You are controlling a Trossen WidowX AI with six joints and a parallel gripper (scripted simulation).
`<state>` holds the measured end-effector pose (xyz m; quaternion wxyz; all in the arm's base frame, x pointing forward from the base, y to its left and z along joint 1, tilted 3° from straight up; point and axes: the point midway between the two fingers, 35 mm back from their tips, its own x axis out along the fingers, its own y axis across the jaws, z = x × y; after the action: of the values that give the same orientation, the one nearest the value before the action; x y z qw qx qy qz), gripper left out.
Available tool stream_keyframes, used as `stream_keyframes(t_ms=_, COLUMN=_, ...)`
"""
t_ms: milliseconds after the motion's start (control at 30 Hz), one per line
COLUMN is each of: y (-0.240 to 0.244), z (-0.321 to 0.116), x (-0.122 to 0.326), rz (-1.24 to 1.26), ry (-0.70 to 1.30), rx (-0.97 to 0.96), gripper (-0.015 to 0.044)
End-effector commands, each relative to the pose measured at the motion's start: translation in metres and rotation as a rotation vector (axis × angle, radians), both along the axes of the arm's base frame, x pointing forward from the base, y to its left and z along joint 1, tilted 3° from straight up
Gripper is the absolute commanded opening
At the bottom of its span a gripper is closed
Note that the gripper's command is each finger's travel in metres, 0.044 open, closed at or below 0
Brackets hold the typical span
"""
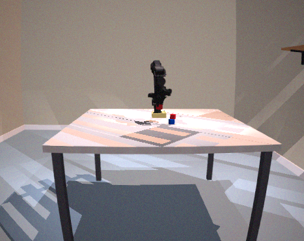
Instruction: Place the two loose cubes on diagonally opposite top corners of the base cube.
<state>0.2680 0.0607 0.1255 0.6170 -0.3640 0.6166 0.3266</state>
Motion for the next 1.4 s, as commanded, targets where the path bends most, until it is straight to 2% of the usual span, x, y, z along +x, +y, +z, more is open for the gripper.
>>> stream_keyframes(t_ms=0, y=0.007, z=0.002, x=0.005, rz=-0.118, ry=-0.017, rx=0.004, gripper=0.0105)
stream_keyframes(t_ms=1367, y=0.083, z=-0.008, x=0.016, rz=-1.301, ry=-0.066, rx=0.048, gripper=0.0105)
